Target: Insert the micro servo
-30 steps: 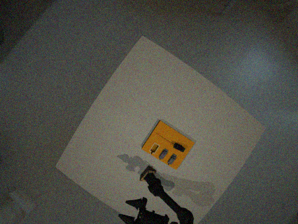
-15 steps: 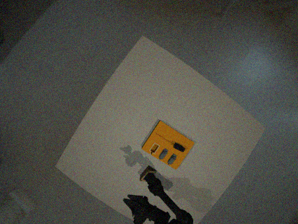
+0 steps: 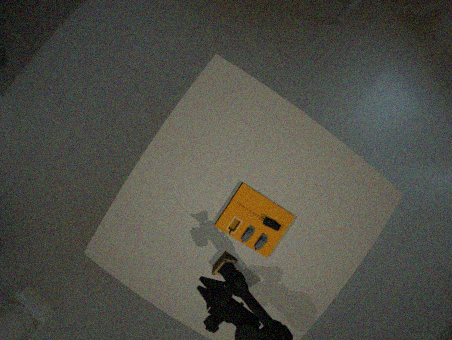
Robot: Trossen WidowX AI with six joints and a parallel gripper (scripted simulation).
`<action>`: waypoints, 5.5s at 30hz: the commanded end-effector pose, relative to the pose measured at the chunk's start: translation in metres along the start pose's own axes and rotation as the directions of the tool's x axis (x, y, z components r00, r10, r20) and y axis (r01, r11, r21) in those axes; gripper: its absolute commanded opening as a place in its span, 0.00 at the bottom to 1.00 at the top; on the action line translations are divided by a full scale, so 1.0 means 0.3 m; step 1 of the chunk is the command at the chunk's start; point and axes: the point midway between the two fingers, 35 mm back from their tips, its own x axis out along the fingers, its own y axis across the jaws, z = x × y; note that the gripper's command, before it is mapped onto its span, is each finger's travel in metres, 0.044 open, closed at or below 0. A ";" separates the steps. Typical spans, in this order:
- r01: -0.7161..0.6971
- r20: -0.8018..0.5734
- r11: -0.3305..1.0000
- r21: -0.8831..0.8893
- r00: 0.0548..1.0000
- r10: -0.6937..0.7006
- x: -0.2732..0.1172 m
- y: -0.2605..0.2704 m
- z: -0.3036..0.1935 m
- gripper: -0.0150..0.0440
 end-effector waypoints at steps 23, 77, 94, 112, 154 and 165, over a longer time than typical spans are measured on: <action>0.196 -0.287 0.653 0.732 0.957 0.034 0.016 -0.115 -0.263 1.00; 0.633 -0.677 -0.753 0.177 0.634 0.374 -0.087 -0.148 -0.841 1.00; 0.408 -0.710 -0.849 -0.335 0.483 0.512 -0.156 -0.104 -1.011 1.00; 0.080 -0.703 -0.767 -0.637 0.349 0.620 -0.218 -0.053 -1.139 1.00; 0.079 -0.704 -0.767 -0.636 0.348 0.620 -0.169 0.043 -1.247 0.47; 0.080 -0.704 -0.767 -0.636 0.348 0.620 -0.180 0.022 -1.224 0.25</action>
